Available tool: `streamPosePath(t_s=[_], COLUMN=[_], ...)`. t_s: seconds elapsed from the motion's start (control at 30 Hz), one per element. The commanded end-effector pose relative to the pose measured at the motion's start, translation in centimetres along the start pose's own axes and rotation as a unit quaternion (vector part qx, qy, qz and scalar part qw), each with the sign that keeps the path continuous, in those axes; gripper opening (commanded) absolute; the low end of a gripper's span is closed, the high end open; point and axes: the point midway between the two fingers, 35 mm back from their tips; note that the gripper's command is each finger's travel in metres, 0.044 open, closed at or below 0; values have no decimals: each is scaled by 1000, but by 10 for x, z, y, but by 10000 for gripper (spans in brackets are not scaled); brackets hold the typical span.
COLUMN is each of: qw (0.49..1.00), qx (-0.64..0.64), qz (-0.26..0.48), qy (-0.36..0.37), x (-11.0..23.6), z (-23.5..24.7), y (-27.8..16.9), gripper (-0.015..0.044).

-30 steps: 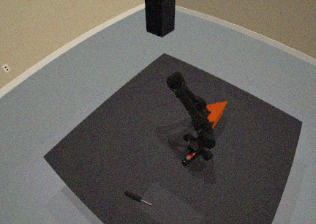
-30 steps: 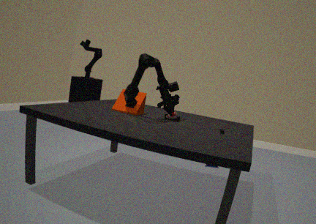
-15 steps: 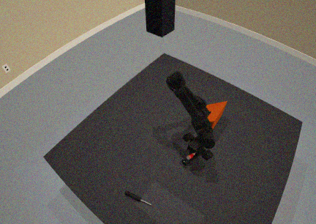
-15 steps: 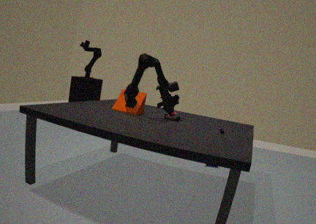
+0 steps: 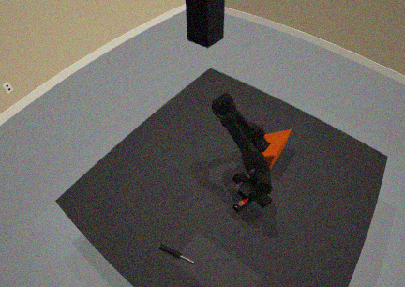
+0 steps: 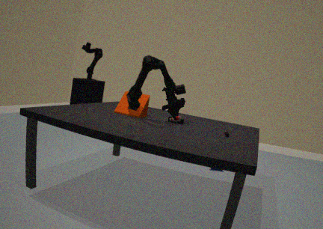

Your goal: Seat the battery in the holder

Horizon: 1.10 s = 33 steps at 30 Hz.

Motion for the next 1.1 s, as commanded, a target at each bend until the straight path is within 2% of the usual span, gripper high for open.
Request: streamPosePath(t_s=[0.0, 1.07], qw=[1000, 989], qx=[1, -9], qz=[22, 139], qy=[11, 39], x=[-3, -11], z=[3, -1], y=[-2, 3], gripper=[75, 75])
Point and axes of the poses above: the point midway between the two fingers, 35 mm back from their tips, its own x axis back along the fingers, its own z axis across the jaws, y = z × x, and after that the axes turned 15 degrees about x, right-handed
